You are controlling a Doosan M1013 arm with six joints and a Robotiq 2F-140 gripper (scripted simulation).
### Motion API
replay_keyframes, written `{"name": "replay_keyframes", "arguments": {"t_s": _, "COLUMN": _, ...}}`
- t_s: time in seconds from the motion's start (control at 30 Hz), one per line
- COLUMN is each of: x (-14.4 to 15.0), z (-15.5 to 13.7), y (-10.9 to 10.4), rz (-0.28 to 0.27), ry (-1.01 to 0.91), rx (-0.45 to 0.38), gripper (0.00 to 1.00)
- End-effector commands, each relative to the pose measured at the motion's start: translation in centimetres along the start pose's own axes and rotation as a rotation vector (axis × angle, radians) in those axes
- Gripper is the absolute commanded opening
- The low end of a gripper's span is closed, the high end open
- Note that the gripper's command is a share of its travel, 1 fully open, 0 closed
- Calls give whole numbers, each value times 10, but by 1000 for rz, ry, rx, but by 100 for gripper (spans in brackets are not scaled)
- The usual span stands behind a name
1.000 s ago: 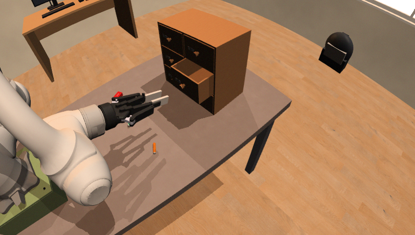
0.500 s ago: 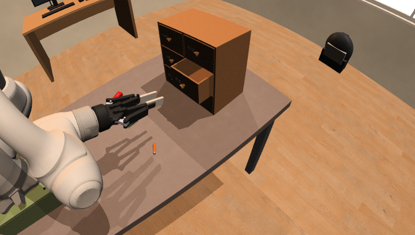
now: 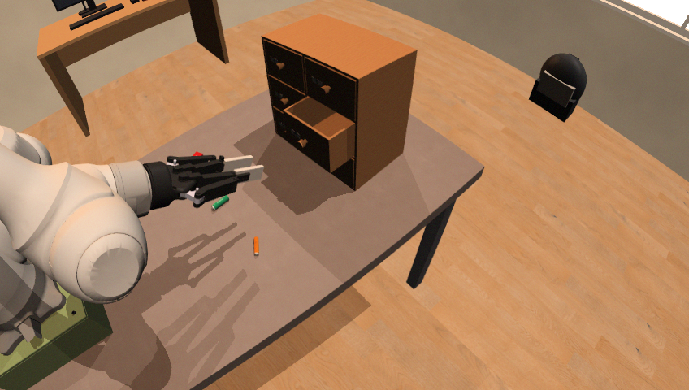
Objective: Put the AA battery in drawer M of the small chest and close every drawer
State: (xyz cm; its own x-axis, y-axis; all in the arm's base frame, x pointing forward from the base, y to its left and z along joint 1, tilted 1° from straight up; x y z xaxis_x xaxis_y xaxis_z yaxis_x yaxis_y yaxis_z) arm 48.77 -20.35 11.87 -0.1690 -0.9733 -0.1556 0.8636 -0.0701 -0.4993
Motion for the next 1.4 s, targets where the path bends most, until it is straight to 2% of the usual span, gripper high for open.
{"name": "replay_keyframes", "arguments": {"t_s": 0.0, "x": -3, "z": 13, "y": -7, "rz": -3, "ry": -4, "rx": -81, "gripper": 20}}
{"name": "replay_keyframes", "arguments": {"t_s": 0.33, "x": -6, "z": 31, "y": -26, "rz": -35, "ry": -5, "rx": -266, "gripper": 20}}
{"name": "replay_keyframes", "arguments": {"t_s": 0.43, "x": -6, "z": 33, "y": -28, "rz": -40, "ry": -5, "rx": -282, "gripper": 20}}
{"name": "replay_keyframes", "arguments": {"t_s": 0.67, "x": -8, "z": 43, "y": -37, "rz": -58, "ry": -6, "rx": -390, "gripper": 20}}
{"name": "replay_keyframes", "arguments": {"t_s": 0.93, "x": -11, "z": 58, "y": -50, "rz": -87, "ry": -7, "rx": -548, "gripper": 20}}
{"name": "replay_keyframes", "arguments": {"t_s": 1.0, "x": -11, "z": 58, "y": -50, "rz": -87, "ry": -7, "rx": -548, "gripper": 20}}
{"name": "replay_keyframes", "arguments": {"t_s": 1.37, "x": -16, "z": 88, "y": -74, "rz": -152, "ry": -8, "rx": -902, "gripper": 20}}
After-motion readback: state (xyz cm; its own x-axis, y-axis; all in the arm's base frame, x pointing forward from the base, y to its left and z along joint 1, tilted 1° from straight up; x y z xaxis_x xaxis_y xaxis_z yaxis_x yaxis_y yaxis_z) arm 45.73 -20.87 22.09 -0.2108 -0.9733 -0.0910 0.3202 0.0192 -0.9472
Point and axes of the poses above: the point where the finger pads meet when closed, its own y axis out along the fingers, its own x axis across the jaws, z = x × y, the point moved 7 cm from there along -y, back along the fingers, and after that the axes turned 10 degrees about y, right-handed, at the moved point
